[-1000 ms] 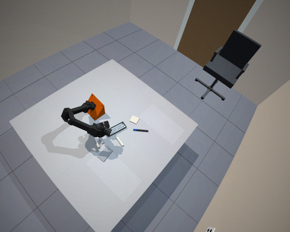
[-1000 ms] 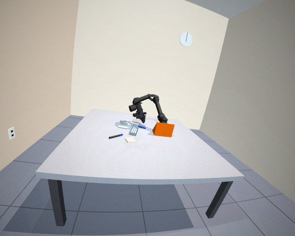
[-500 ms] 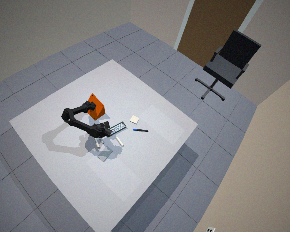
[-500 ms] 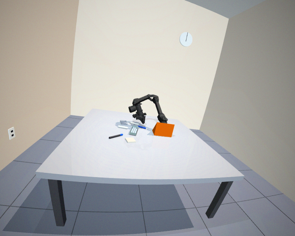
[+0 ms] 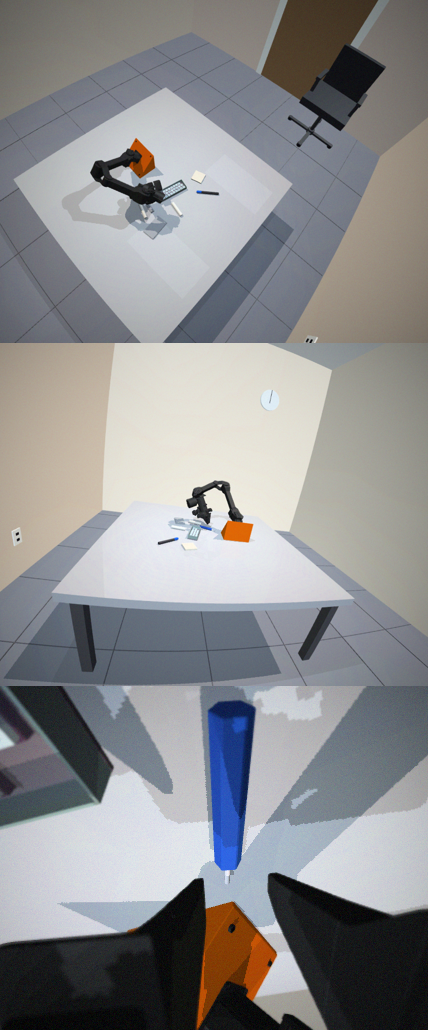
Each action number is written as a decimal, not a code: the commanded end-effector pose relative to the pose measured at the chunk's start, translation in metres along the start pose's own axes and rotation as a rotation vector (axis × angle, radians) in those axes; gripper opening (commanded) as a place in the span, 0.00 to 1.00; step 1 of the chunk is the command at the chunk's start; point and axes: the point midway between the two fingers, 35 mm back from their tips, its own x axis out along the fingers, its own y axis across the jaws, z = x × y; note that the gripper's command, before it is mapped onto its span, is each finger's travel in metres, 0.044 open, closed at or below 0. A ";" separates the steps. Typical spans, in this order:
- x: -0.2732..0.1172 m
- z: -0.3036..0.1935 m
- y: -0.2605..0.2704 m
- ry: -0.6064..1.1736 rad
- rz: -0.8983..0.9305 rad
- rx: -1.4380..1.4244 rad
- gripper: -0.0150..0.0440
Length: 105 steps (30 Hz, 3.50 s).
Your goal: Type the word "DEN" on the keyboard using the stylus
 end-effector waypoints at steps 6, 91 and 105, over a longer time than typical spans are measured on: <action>0.007 0.002 0.000 0.004 -0.009 -0.006 0.51; -0.010 -0.007 0.000 0.004 -0.001 -0.001 0.25; 0.002 0.004 0.045 -0.192 0.087 -0.154 0.25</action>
